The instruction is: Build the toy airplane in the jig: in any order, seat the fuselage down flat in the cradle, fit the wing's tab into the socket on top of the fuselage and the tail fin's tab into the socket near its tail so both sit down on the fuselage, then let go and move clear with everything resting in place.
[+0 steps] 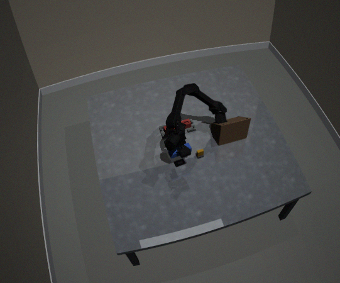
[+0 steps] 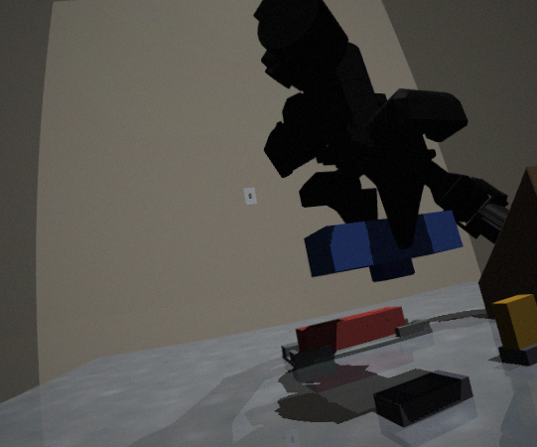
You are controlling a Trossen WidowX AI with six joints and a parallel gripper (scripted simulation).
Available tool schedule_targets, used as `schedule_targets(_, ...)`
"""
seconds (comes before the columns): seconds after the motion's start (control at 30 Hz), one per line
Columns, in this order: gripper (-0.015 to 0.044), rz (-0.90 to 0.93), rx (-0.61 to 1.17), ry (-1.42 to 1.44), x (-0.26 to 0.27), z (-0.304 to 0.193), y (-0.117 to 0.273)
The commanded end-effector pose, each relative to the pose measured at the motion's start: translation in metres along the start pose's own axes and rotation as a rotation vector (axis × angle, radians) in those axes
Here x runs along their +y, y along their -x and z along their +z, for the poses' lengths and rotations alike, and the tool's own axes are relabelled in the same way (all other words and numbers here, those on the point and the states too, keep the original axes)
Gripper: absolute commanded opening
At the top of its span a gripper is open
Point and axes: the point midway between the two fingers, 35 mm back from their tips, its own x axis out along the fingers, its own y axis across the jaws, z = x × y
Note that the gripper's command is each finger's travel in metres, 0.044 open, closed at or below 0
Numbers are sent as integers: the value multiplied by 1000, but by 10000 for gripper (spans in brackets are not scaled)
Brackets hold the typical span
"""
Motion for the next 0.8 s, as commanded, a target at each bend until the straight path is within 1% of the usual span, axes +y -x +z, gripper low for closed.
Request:
schedule_targets(0.0,0,3,0,-6,-1,0,14)
schedule_targets(0.1,0,-1,3,-7,-2,-2,22)
schedule_targets(0.23,0,-1,4,5,-5,-2,24)
schedule_targets(0.77,0,17,-1,298,-57,4,20)
